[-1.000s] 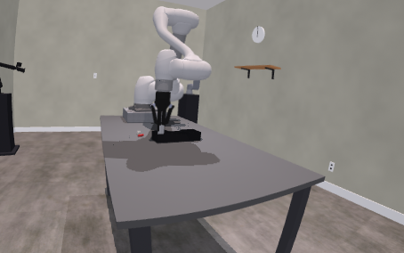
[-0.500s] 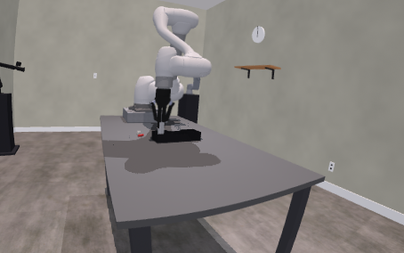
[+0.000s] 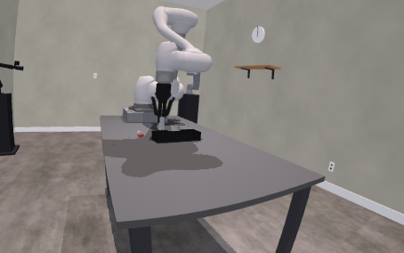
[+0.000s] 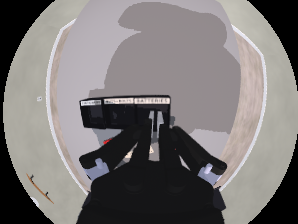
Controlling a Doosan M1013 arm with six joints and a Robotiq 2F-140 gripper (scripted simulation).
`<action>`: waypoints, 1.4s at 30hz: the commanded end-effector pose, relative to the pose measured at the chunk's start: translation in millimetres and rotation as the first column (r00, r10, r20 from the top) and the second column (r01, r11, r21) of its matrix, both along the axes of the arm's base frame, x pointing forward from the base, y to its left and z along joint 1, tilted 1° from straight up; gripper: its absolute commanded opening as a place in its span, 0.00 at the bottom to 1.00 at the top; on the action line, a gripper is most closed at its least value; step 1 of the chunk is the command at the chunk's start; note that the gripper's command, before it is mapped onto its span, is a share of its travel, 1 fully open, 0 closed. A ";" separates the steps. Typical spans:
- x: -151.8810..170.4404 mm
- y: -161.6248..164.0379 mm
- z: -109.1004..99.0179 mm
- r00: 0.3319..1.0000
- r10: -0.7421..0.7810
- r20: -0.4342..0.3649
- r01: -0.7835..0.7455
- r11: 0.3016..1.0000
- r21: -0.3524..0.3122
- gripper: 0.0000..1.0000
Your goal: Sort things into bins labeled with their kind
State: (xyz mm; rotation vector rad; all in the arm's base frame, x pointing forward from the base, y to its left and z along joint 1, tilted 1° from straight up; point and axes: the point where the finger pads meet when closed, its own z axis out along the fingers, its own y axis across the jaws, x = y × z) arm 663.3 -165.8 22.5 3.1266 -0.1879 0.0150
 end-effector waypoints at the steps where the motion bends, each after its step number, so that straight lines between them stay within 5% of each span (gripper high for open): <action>1: -0.1 0.1 11.6 1.000 0.000 0.000 0.000 1.000 0.000 0.05; 7: -0.2 0.2 17.6 1.000 0.000 0.000 0.000 1.000 0.000 0.05; 26: 5.9 83.6 16.9 1.000 0.000 0.000 0.000 1.000 0.000 0.05; 33: 5.9 83.6 16.9 1.000 0.000 0.000 0.000 1.000 0.000 0.05; 42: 6.1 83.4 -7.1 1.000 0.000 0.000 0.000 1.000 0.000 0.05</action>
